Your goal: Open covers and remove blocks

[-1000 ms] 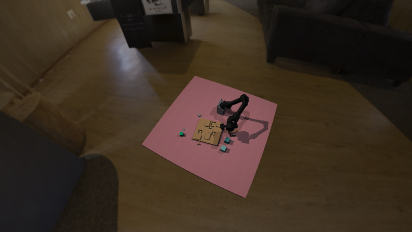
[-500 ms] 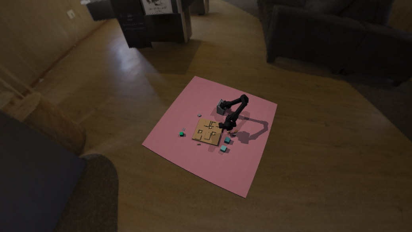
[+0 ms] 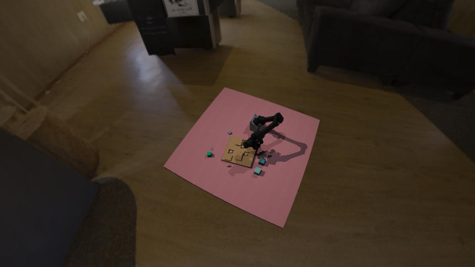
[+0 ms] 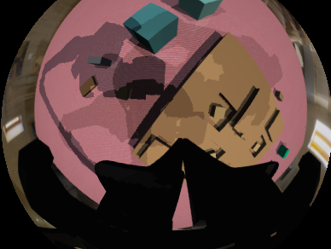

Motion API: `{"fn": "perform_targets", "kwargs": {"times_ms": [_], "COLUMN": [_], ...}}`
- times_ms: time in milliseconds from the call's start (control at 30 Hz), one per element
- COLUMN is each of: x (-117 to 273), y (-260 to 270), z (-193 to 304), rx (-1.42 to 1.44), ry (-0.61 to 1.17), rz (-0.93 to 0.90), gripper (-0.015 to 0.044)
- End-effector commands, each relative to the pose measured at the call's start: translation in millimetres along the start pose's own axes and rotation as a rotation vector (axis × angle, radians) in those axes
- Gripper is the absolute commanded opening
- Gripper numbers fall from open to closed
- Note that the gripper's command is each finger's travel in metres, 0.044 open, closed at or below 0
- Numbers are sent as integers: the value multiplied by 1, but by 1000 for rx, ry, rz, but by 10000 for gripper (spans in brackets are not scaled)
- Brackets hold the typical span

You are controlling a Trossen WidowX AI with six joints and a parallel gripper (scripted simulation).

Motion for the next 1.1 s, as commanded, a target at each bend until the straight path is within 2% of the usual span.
{"fn": "perform_targets", "kwargs": {"times_ms": [0, 567, 767, 1067], "x": [-1, -5, -10, -49], "y": [-15, -65, -66, -64], "z": [13, 93, 93, 90], "rx": [58, 328, 330, 330], "ry": [4, -22, -22, -24], "rz": [-1, -15, -15, -16], "gripper": [0, 0, 0, 0]}}
Point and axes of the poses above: the point midway between the two fingers, 35 mm back from their tips, its own x axis back along the fingers, its own y axis across the jaws, z = x × y, the point moved 10 cm from there along x, back along the fingers, and after that the axes turned 11 degrees about x, right-handed, at the moved point
